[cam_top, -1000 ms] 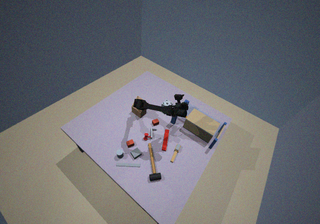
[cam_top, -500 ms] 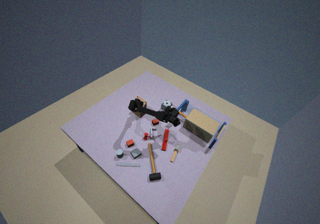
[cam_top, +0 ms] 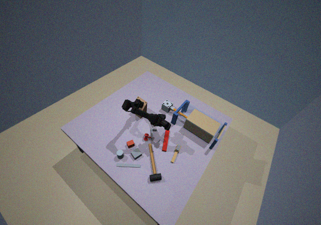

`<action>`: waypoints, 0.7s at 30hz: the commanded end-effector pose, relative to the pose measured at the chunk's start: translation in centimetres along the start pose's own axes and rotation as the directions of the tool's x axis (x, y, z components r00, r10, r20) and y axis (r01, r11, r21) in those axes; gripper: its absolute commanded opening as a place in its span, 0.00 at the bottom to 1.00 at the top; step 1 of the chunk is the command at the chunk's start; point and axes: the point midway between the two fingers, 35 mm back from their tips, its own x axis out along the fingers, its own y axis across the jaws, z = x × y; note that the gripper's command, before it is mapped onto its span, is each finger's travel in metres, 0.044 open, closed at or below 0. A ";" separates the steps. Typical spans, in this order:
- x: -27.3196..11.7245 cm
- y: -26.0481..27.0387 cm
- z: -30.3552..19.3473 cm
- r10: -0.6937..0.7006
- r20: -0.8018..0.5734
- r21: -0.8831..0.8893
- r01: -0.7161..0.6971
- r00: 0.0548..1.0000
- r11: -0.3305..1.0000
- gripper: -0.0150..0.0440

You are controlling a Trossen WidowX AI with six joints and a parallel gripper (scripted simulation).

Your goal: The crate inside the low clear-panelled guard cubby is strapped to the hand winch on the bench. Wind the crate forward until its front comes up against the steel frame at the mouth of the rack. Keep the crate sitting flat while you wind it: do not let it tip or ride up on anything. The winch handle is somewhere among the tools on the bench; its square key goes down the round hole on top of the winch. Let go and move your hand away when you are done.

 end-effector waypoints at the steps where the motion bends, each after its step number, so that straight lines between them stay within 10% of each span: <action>1: 1.4 6.5 -4.2 0.140 -0.251 -0.325 -0.219 0.958 0.920 1.00; 21: 3.7 8.4 -6.1 0.182 -0.320 -0.405 -0.308 0.930 0.861 1.00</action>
